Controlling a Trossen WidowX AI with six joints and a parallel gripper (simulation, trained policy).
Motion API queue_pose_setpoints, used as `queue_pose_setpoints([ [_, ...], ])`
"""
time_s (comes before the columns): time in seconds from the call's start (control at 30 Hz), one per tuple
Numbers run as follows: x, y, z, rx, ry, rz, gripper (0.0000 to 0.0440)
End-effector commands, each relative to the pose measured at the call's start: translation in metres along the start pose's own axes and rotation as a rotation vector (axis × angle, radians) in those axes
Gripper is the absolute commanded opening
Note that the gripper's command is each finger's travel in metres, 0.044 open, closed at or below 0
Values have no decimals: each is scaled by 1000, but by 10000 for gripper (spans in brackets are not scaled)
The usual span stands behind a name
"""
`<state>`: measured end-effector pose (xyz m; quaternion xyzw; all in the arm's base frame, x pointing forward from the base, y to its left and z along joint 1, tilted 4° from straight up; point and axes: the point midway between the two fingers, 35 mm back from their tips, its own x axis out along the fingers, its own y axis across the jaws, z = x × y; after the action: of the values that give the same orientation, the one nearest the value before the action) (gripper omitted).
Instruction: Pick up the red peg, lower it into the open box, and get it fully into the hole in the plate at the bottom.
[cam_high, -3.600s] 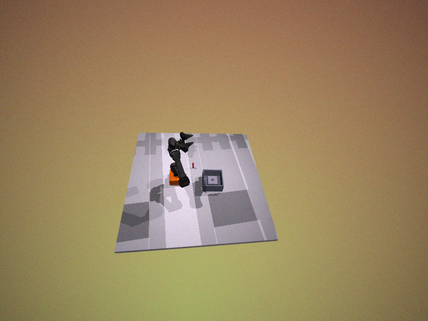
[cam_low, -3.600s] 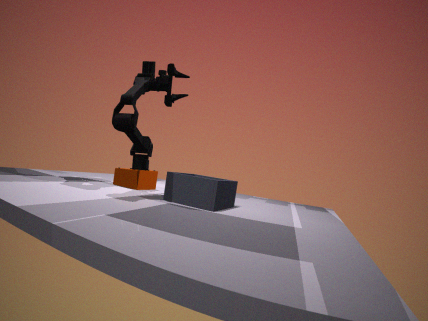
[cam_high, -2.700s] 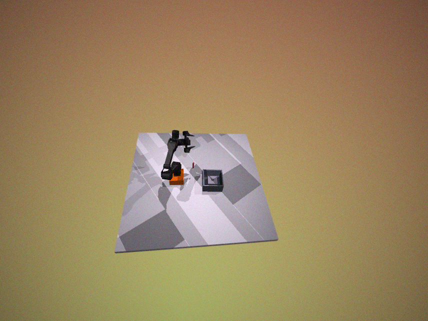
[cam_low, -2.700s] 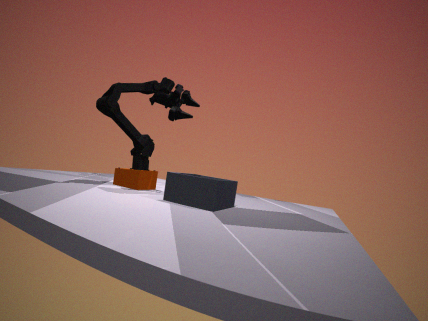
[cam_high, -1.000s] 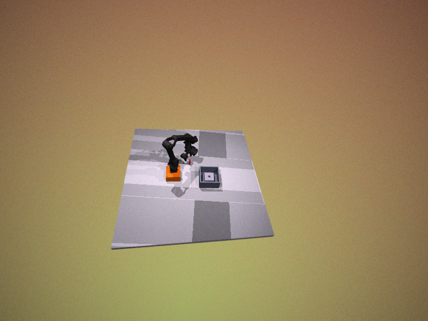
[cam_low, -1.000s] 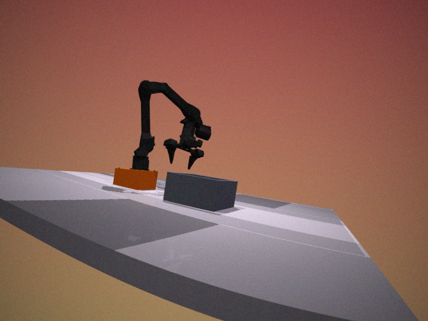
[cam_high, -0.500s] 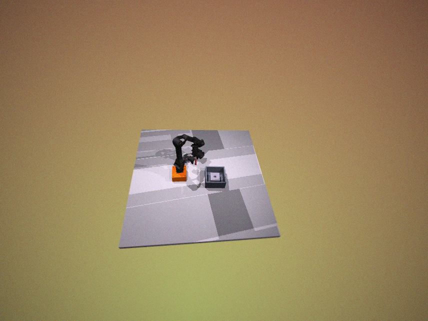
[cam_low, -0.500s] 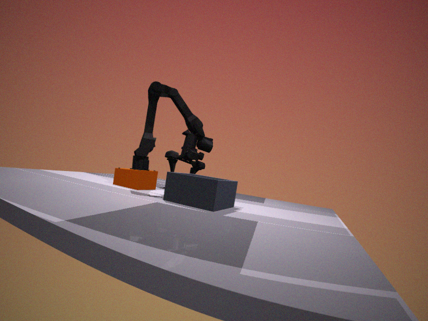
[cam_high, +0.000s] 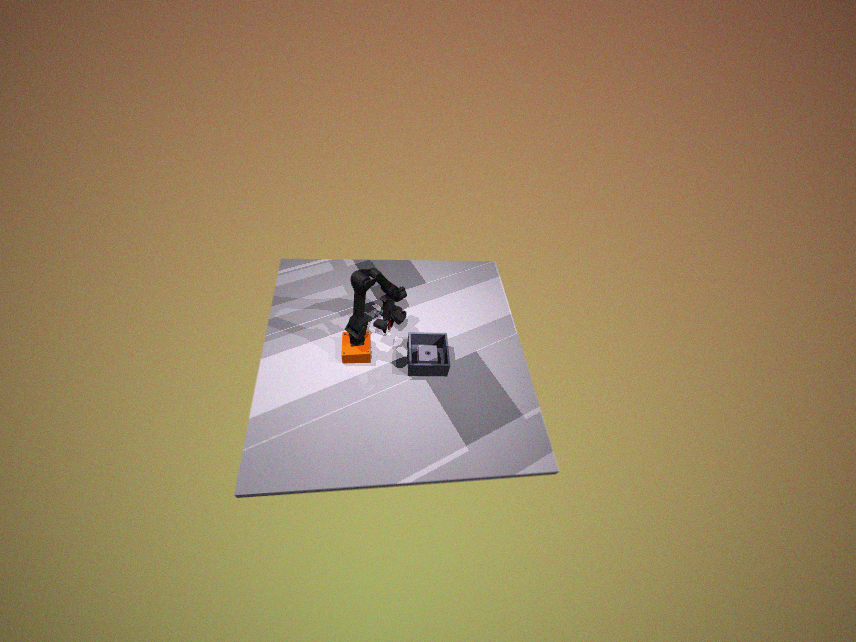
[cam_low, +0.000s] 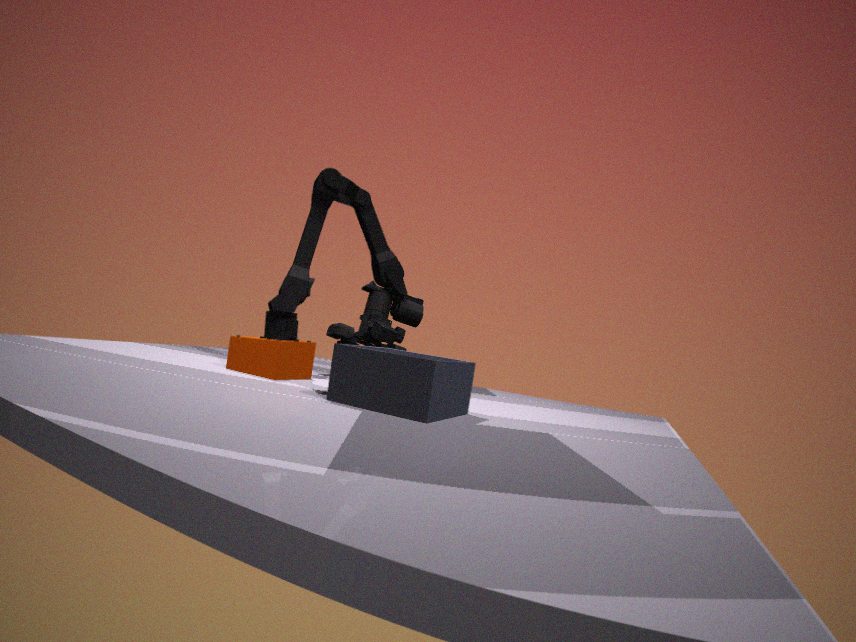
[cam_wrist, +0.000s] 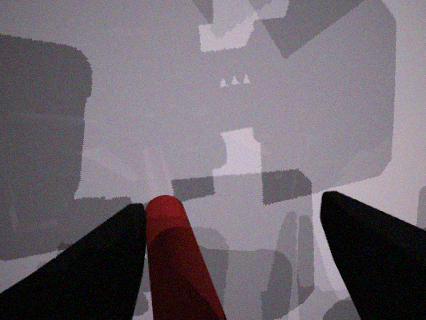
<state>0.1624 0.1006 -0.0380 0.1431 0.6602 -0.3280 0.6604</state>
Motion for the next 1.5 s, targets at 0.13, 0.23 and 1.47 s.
queue_pose_setpoints([
  [0.13,10,-4,-2,-7,11,-57,84],
  [0.23,12,-6,-2,-13,14,-83,19],
  [1.47,-99,-18,116,184,-182,-70,0],
])
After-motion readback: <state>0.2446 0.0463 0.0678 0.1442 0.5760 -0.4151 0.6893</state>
